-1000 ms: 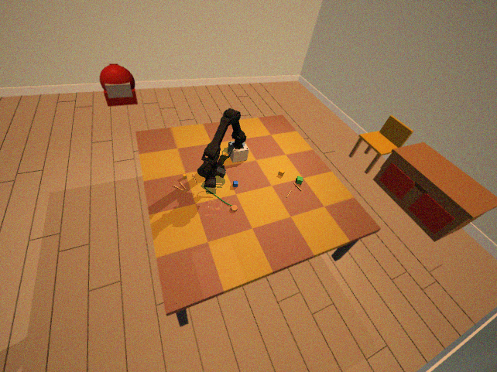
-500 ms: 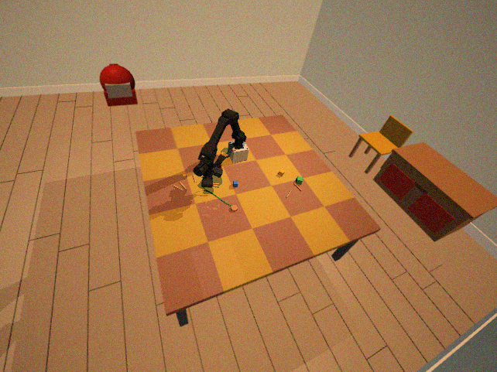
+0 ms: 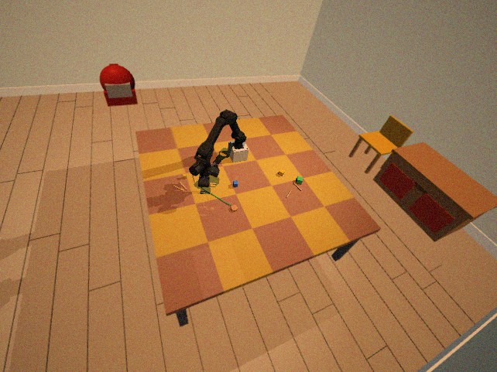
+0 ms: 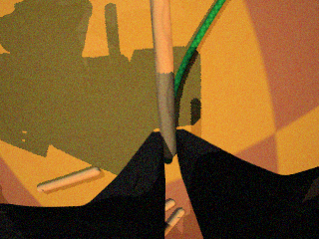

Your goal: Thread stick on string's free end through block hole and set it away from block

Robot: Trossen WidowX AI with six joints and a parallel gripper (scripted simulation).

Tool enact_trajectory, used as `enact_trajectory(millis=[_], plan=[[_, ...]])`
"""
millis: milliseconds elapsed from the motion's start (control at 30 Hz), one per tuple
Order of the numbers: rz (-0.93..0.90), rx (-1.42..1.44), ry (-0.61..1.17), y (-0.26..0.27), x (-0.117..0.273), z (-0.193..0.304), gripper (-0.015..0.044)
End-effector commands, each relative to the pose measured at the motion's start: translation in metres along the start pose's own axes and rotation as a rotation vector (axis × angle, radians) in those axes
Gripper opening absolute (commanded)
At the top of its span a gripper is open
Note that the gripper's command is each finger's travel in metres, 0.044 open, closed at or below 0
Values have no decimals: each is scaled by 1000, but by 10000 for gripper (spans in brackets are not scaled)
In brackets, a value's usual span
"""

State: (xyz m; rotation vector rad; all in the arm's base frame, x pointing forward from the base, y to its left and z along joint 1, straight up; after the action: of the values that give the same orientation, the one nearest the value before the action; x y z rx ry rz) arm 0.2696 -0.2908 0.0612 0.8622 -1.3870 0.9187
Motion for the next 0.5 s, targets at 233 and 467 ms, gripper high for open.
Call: enact_trajectory(millis=[233, 467], plan=[[-7, 4, 3, -1, -2, 12, 0], [-7, 4, 3, 4, -7, 11, 0]])
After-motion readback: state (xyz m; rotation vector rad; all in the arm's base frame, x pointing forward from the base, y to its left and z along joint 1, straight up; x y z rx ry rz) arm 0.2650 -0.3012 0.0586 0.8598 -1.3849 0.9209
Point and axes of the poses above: the point midway between the two fingers, 35 mm back from their tips, its own x axis back along the fingers, its own y axis across the jaws, z = x × y, the point moved 6 cm from there along x, back along the fingers, and after that the axes turned 10 degrees about -x, right-handed, at the moved point
